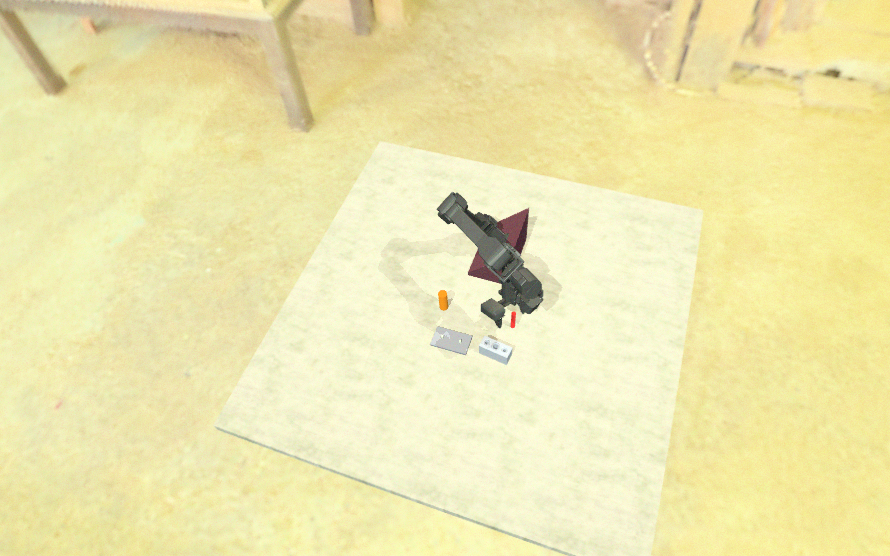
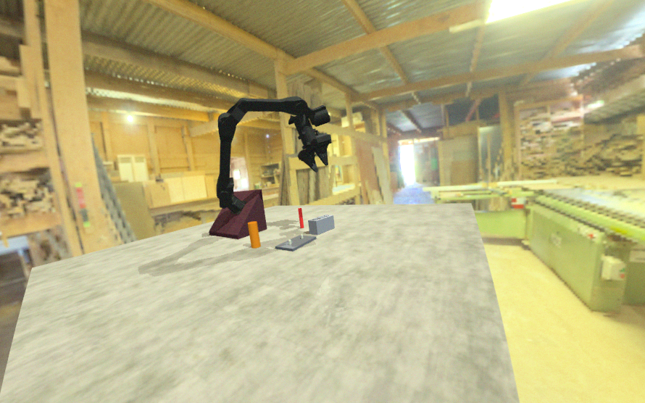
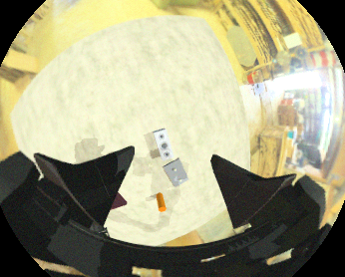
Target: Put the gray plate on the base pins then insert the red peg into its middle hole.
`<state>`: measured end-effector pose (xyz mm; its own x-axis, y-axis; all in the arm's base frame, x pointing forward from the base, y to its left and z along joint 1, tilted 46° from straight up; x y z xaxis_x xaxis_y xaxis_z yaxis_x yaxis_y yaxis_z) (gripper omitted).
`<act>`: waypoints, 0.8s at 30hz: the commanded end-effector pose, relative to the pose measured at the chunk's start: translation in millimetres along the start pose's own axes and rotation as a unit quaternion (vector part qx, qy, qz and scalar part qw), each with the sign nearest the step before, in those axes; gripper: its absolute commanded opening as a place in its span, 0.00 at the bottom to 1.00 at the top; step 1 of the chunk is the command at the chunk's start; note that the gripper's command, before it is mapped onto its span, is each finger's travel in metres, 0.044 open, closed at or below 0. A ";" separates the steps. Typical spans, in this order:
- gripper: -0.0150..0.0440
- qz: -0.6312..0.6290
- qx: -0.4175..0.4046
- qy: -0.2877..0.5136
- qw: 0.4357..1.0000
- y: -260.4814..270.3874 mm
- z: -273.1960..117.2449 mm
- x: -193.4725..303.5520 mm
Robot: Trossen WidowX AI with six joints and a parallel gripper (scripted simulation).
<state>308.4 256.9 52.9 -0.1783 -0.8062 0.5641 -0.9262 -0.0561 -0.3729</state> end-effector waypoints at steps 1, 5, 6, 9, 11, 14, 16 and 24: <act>1.00 -0.152 -0.113 0.054 0.980 -11.2 65.2 23.2; 1.00 -0.181 -0.138 0.059 0.972 -13.2 77.6 32.8; 1.00 -0.181 -0.138 0.059 0.972 -13.2 77.6 32.8; 1.00 -0.181 -0.138 0.059 0.972 -13.2 77.6 32.8; 1.00 -0.181 -0.138 0.059 0.972 -13.2 77.6 32.8; 1.00 -0.181 -0.138 0.060 0.972 -11.6 76.3 38.3; 1.00 -0.181 -0.138 0.059 0.972 -9.7 87.1 39.5; 1.00 -0.181 -0.138 0.061 0.972 4.2 138.5 49.5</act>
<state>342.2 140.7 -16.7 0.1462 -0.6900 0.7088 -0.9881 -0.1362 0.0713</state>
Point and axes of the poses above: the point midway between the two fingers, 35 mm back from their tips, its own z axis out along the fingers, its own y axis across the jaws, x = y × z, the point moved 5 cm from there along -z, back along the fingers, and after that the axes turned 15 degrees about -z, right-handed, at the moved point
